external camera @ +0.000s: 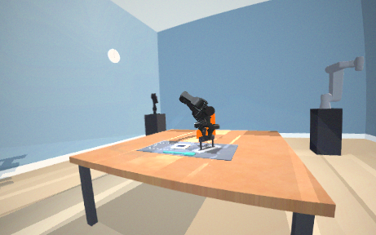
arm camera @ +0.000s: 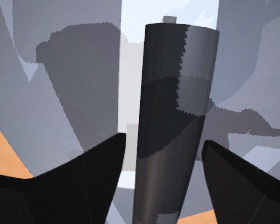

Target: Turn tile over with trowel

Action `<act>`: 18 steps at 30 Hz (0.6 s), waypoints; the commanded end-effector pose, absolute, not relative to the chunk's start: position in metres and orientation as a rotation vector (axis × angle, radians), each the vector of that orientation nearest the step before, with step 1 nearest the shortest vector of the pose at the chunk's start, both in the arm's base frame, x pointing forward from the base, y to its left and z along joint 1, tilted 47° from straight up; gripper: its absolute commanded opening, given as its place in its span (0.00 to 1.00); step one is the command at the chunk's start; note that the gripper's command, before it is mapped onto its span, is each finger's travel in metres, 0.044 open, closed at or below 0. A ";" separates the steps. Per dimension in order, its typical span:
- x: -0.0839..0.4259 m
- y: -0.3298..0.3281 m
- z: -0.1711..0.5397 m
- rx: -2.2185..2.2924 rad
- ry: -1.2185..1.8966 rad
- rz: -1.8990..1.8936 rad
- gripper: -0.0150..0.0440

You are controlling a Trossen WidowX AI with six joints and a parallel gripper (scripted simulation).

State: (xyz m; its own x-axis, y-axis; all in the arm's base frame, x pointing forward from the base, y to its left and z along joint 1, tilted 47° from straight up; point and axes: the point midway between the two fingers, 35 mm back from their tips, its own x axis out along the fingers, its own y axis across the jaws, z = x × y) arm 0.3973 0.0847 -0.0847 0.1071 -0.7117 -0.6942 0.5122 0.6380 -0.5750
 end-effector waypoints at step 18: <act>0.396 0.083 -0.087 -0.218 1.152 -0.910 0.47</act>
State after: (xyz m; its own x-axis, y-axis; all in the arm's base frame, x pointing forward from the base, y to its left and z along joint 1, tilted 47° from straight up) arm 0.3965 0.0842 -0.0859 0.1054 -0.7128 -0.6934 0.5082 0.6380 -0.5786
